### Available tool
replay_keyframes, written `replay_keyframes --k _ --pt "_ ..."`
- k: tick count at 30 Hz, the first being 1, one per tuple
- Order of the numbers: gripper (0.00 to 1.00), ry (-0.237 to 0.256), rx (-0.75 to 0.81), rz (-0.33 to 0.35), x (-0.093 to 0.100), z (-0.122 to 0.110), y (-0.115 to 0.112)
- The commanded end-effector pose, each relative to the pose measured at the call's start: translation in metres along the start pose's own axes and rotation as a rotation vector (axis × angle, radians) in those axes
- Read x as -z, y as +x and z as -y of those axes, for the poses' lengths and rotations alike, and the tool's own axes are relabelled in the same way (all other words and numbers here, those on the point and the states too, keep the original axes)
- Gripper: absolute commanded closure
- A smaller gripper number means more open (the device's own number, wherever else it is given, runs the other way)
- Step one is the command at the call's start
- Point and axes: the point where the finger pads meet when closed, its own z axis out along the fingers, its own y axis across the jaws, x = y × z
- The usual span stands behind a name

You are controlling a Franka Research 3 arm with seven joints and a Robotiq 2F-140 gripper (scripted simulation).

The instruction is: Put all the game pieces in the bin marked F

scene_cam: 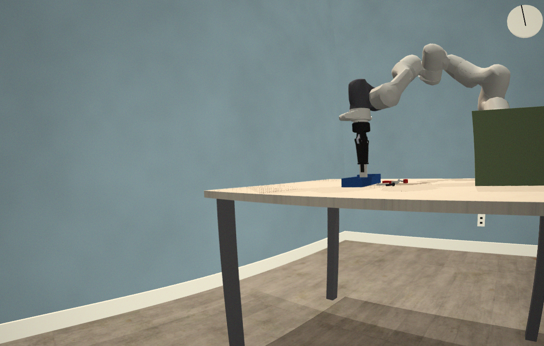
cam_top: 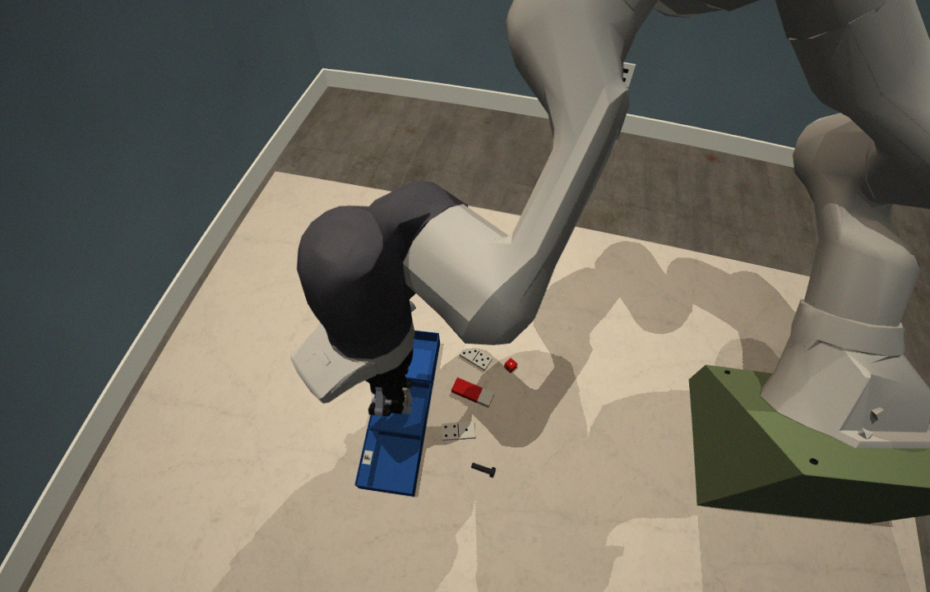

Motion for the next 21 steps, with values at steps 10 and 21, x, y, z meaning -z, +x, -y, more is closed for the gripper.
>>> replay_keyframes --k 10,21 --pt "0.95 0.000 -0.003 -0.005 0.009 0.000 0.002" --pt "0.95 0.000 -0.003 -0.005 0.024 0.000 0.002"
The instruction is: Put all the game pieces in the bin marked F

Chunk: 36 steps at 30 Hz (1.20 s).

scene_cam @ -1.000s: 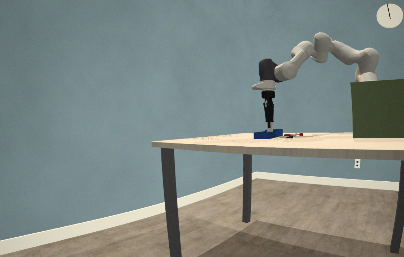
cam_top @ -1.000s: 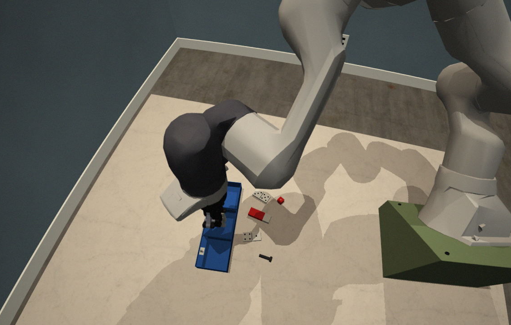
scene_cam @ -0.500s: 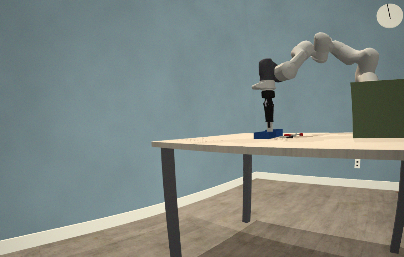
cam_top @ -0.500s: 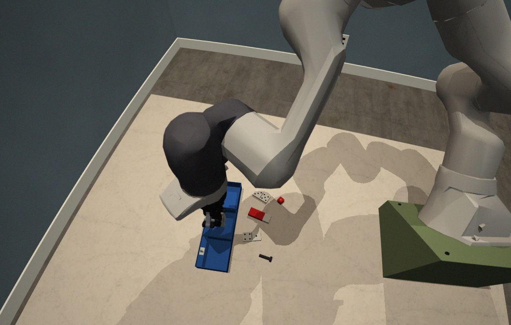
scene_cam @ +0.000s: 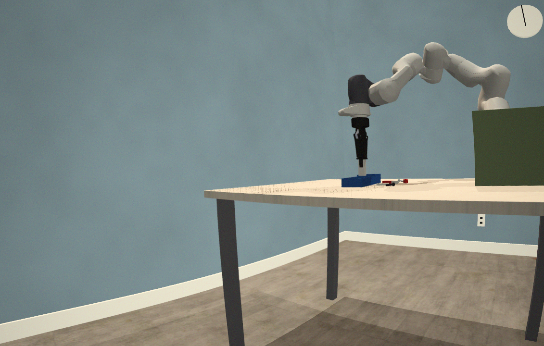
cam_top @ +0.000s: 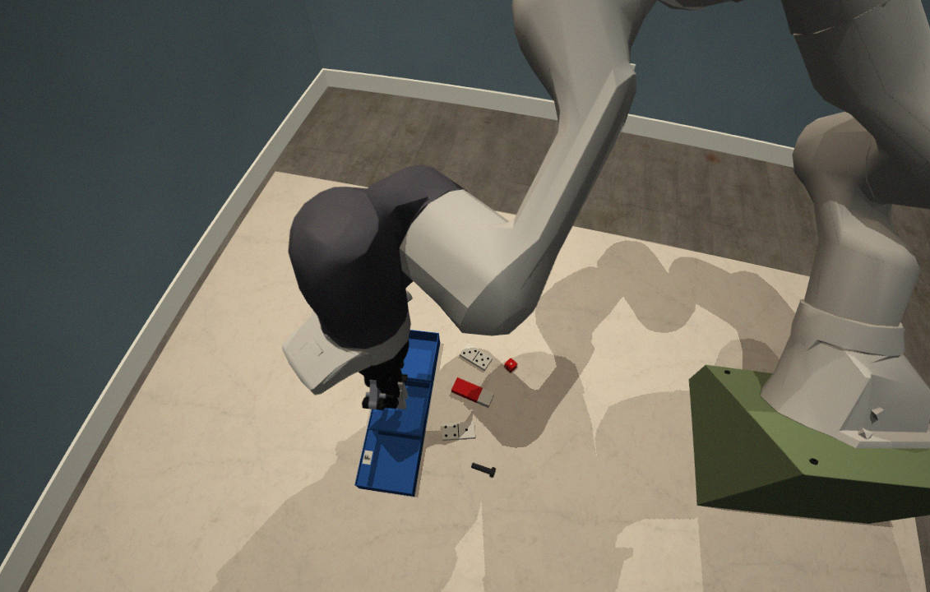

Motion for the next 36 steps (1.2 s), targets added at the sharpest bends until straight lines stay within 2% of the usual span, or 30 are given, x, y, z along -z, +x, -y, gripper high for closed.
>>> replay_keyframes --k 1,5,11,26,36 --pt "0.95 -0.003 0.005 0.006 0.005 0.000 -0.003" --pt "0.95 -0.003 0.005 0.006 0.008 0.000 -0.003" --pt "0.95 -0.003 0.005 0.006 0.032 0.001 -0.003" --pt "0.95 -0.003 0.005 0.006 0.033 0.001 -0.003" --pt "0.95 -0.003 0.005 0.006 0.032 0.050 -0.001"
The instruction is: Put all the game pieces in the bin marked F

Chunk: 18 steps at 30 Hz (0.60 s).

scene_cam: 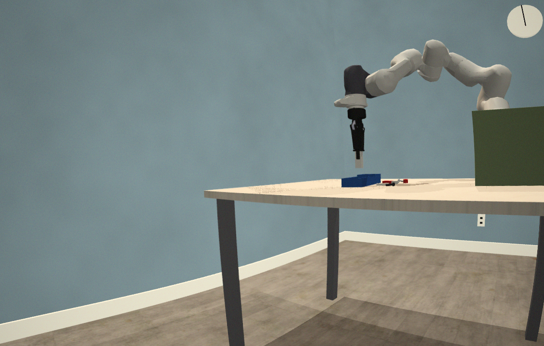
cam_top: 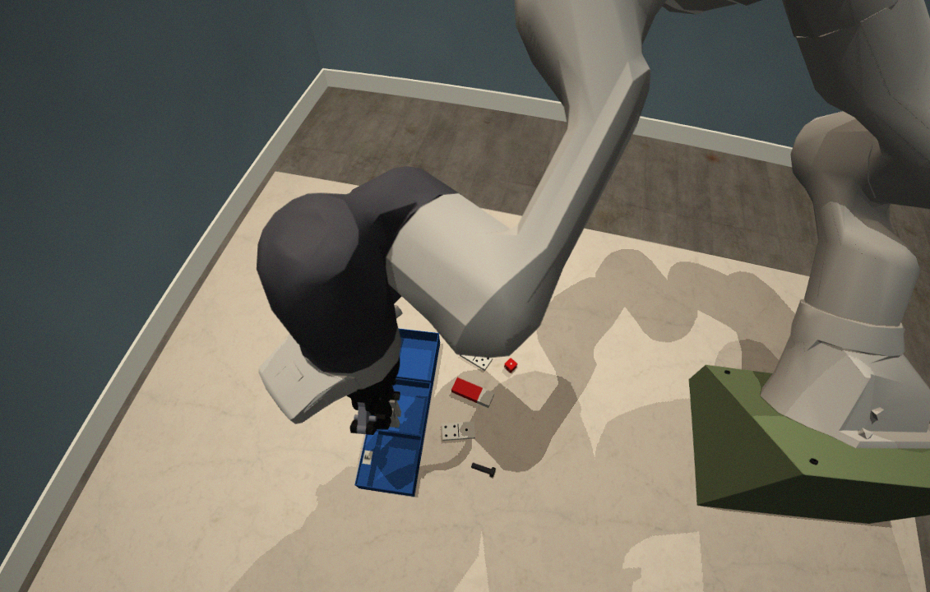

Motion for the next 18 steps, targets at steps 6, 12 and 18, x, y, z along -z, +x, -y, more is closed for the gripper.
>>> replay_keyframes --k 6,12,18 --pt "0.95 -0.002 -0.015 0.006 0.001 0.034 0.000" --pt "0.95 -0.002 -0.015 0.006 0.001 0.048 0.001" --pt "0.95 -0.002 -0.015 0.006 -0.010 0.048 0.000"
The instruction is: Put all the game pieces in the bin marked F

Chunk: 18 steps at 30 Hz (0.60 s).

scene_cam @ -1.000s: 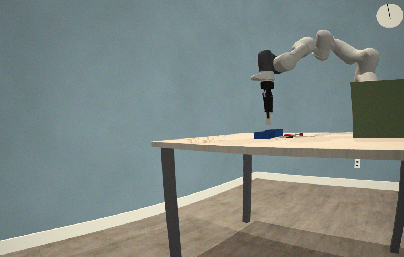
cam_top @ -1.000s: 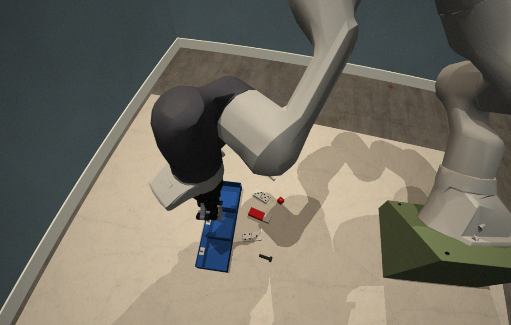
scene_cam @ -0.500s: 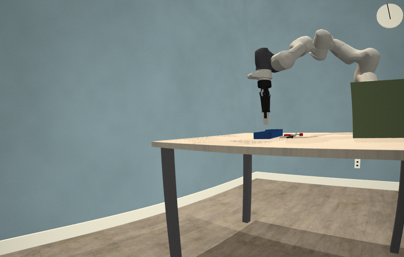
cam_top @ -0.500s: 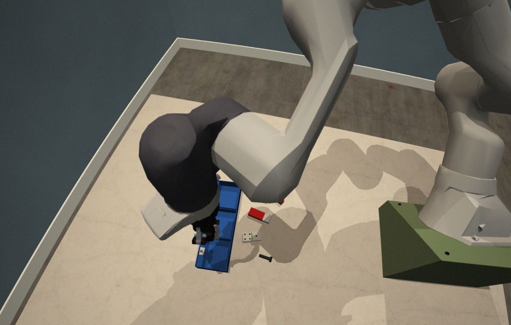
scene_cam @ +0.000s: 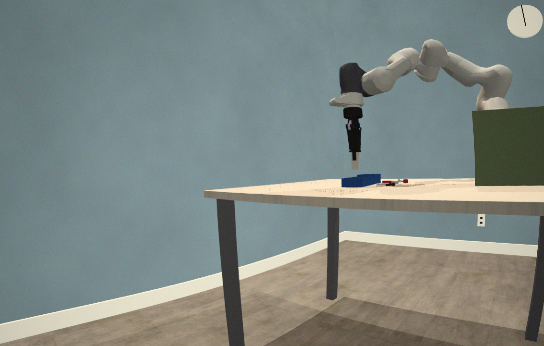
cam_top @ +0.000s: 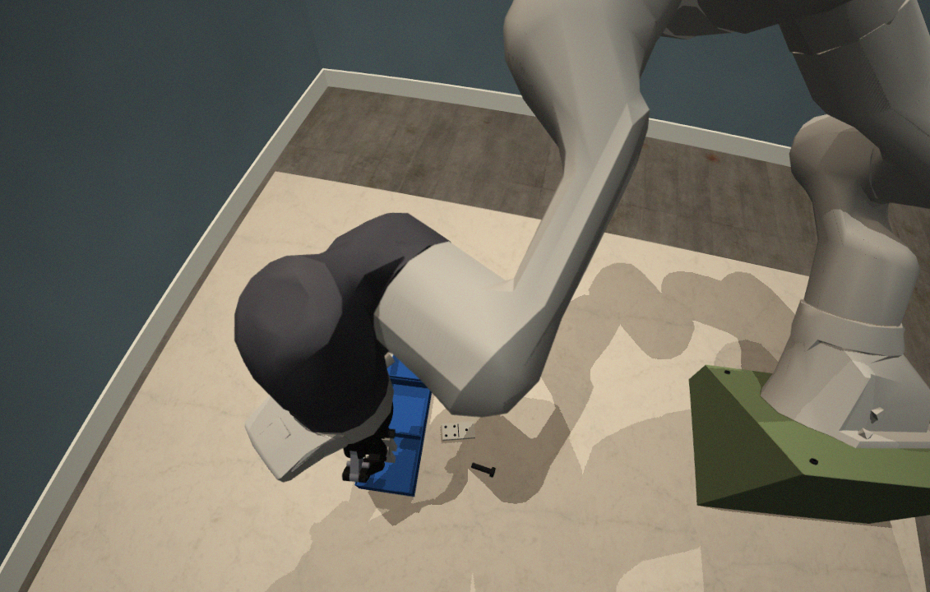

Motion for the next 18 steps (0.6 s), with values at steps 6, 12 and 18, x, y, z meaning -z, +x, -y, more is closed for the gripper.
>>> replay_keyframes --k 6,12,18 --pt "0.95 0.000 -0.016 0.002 -0.019 -0.001 0.001" --pt "0.95 0.000 -0.016 0.002 -0.035 -0.001 0.001" --pt "0.95 0.000 -0.016 0.002 -0.045 -0.001 0.001"
